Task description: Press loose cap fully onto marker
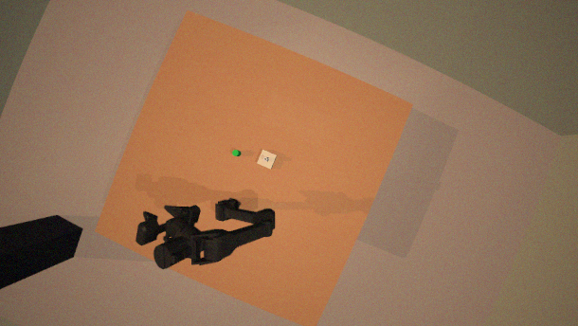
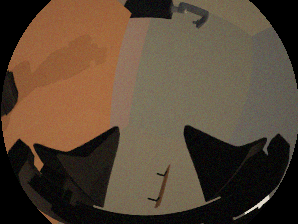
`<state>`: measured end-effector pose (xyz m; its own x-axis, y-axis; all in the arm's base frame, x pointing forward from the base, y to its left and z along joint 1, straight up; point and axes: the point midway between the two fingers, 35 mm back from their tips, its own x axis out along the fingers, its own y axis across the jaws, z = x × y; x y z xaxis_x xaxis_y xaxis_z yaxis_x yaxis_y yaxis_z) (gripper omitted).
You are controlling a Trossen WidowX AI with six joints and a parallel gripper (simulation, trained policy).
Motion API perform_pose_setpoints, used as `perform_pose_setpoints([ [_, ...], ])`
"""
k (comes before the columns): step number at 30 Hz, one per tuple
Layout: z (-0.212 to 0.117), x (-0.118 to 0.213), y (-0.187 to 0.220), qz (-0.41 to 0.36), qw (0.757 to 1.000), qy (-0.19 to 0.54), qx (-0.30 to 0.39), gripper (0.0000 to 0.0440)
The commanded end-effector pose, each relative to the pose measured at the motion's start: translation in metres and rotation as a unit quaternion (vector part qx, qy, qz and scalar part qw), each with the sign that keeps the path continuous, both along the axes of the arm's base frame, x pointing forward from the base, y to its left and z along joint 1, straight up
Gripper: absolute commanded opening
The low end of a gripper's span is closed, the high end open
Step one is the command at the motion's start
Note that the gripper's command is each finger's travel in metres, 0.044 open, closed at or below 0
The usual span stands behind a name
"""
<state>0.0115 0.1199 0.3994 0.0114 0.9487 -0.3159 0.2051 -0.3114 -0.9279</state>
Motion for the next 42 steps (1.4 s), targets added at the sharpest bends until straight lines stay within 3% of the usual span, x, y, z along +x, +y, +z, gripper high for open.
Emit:
perform_pose_setpoints([
  [1, -0.008, -0.002, 0.009, -0.011, 1.0, 0.001, -0.026, 0.0315],
  [42, -0.069, 0.021, 0.061, -0.155, 0.964, 0.051, -0.21, 0.0321],
])
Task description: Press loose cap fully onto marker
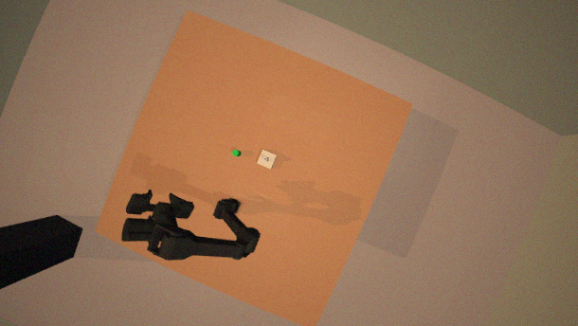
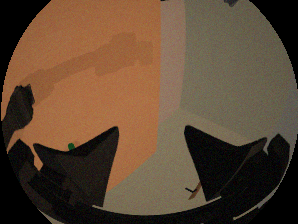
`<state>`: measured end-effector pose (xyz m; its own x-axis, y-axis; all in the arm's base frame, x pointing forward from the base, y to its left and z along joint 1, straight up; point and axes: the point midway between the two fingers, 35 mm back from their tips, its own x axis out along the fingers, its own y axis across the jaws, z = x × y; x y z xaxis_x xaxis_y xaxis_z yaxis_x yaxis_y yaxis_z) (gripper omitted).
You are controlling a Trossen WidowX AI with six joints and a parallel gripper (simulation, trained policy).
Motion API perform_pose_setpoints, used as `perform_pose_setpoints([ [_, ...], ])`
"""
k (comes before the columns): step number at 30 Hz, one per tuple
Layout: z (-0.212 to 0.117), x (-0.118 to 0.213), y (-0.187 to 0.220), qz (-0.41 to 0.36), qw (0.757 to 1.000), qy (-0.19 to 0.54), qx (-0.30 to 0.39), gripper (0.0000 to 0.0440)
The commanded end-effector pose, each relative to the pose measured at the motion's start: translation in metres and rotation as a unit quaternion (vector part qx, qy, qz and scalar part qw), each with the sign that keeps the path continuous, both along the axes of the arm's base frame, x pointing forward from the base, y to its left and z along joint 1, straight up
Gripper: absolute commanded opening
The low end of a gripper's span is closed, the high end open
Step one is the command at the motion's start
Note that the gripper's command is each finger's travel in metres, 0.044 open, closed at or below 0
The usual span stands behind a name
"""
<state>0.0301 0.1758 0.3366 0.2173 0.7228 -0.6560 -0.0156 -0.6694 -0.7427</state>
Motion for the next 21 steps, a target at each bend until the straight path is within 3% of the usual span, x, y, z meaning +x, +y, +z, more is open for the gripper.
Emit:
perform_pose_setpoints([
  [1, -0.008, 0.004, 0.006, -0.015, 1.0, 0.01, -0.022, 0.0321],
  [21, -0.034, 0.029, 0.023, -0.094, 0.99, 0.056, -0.092, 0.0323],
])
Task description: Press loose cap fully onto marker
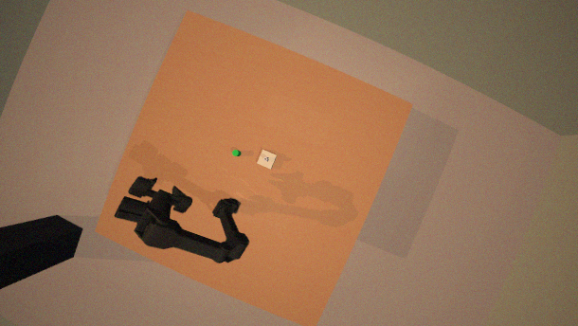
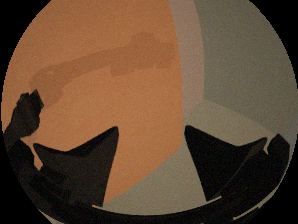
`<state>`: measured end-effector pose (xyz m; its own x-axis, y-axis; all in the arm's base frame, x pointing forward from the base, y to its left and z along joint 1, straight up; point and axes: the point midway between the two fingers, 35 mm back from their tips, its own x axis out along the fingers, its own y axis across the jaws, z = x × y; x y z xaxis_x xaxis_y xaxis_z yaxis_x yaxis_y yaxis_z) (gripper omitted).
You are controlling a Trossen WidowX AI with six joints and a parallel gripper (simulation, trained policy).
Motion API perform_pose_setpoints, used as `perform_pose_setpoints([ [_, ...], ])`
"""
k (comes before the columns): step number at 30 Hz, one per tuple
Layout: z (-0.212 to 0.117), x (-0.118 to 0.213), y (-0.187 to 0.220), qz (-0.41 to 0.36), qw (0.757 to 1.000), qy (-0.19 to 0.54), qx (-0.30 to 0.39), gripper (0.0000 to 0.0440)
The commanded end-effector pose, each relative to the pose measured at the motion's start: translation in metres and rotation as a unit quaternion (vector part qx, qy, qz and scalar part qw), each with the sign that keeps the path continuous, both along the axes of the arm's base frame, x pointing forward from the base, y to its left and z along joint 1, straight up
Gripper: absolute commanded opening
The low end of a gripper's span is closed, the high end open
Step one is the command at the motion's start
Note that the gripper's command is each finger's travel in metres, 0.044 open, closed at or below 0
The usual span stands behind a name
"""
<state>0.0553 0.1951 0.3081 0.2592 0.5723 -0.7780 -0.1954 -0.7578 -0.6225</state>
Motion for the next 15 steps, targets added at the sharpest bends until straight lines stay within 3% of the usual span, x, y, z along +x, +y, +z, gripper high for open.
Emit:
perform_pose_setpoints([
  [1, -0.007, 0.005, 0.005, -0.016, 1.0, 0.014, -0.018, 0.0324],
  [15, -0.024, 0.027, 0.012, -0.072, 0.994, 0.051, -0.058, 0.0325],
])
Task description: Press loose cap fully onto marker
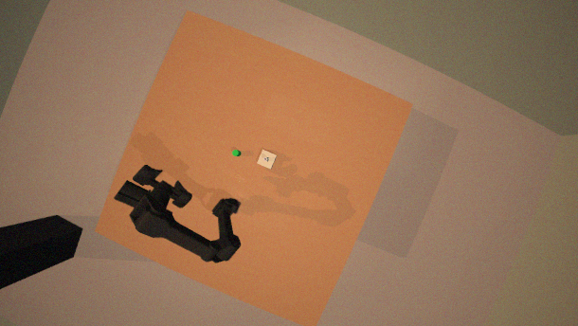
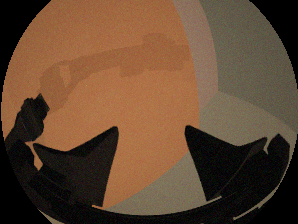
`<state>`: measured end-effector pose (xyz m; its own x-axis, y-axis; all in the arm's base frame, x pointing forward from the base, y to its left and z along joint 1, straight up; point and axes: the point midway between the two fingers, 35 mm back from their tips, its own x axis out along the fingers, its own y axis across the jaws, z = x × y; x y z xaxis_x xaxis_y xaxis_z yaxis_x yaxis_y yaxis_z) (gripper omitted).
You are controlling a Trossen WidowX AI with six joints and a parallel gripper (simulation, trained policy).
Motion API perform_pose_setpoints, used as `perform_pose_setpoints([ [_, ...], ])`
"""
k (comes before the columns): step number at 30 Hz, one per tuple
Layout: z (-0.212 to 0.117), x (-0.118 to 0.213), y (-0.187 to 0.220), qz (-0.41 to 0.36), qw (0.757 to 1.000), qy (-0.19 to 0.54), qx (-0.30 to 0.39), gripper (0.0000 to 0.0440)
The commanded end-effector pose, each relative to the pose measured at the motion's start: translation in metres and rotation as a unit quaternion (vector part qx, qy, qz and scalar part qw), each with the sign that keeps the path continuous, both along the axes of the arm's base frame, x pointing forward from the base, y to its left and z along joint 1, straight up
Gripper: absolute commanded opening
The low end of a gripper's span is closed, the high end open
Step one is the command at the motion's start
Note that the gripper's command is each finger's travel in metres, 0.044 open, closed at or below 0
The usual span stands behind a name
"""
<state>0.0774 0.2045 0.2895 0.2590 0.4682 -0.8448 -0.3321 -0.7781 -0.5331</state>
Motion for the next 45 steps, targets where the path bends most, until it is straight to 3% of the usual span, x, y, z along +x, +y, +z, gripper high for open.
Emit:
perform_pose_setpoints([
  [1, -0.007, 0.006, 0.003, -0.016, 1.0, 0.015, -0.015, 0.0325],
  [45, -0.053, 0.085, 0.003, -0.188, 0.968, 0.135, -0.094, 0.0327],
])
